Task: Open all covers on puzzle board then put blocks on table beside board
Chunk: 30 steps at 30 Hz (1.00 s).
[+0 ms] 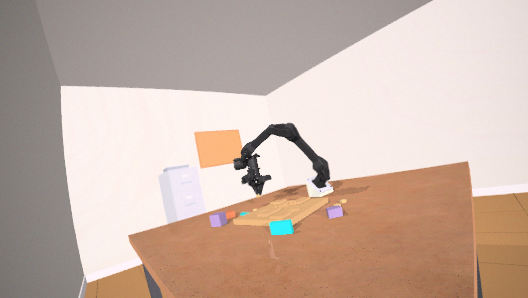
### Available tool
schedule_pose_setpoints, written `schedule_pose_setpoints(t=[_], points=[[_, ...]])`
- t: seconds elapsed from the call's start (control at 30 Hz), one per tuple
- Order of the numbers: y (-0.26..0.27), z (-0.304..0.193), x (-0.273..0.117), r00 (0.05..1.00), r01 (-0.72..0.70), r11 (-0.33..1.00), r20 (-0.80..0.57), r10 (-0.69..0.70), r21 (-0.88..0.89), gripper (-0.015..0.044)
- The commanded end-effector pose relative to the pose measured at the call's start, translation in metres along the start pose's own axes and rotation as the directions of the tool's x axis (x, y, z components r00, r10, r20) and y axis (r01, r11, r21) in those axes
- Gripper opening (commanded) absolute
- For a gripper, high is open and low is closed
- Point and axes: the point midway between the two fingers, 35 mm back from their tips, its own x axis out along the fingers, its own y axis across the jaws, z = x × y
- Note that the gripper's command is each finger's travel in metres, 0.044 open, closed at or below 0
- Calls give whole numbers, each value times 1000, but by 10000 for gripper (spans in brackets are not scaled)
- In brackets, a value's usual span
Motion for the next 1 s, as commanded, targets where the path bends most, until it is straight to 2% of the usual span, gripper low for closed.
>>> schedule_pose_setpoints(t=[0.0, 0.97], points=[[2, -1, 9, 1000, -11, 1000, 1, 11, 10, 80], [5, -3, 56, 1000, -14, 1000, 2, 14, 9, 80]])
